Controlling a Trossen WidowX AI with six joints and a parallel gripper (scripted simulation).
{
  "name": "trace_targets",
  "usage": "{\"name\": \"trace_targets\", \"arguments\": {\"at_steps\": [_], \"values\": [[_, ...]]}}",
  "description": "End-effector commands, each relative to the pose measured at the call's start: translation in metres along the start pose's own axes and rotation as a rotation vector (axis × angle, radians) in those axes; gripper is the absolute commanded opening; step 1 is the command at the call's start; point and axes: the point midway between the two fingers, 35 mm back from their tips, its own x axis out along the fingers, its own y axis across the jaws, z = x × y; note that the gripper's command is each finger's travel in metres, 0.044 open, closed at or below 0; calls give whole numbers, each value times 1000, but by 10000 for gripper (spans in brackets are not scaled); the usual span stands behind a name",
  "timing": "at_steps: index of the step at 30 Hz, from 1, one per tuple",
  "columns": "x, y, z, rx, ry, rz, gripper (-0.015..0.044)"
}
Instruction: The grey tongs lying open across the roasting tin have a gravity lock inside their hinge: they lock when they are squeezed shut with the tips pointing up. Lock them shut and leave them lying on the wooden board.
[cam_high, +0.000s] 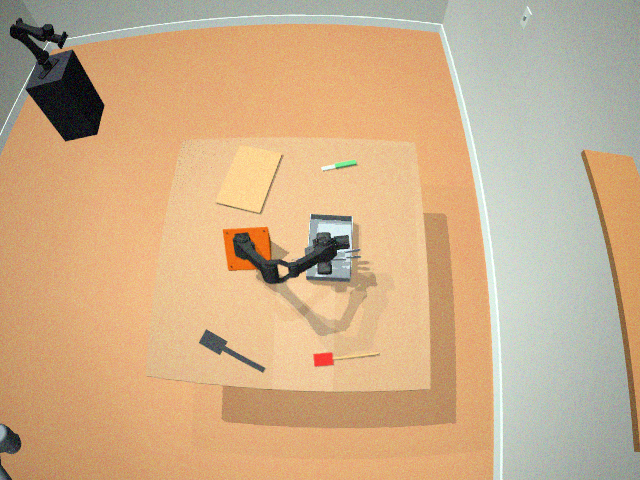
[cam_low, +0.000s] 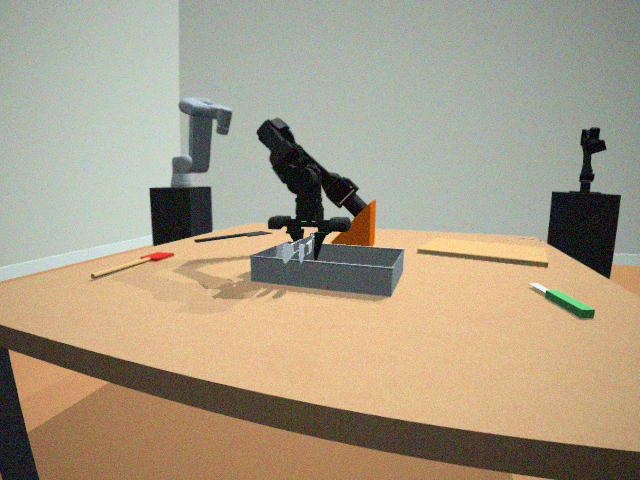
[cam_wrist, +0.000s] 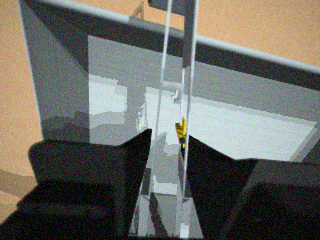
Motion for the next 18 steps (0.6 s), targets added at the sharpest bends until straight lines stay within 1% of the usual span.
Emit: {"name": "trace_targets", "arguments": {"at_steps": [1, 13, 18], "values": [[0, 1, 0, 2, 0, 2, 114], [0, 1, 0, 2, 0, 2, 34], [0, 1, 0, 2, 0, 2, -97]]}}
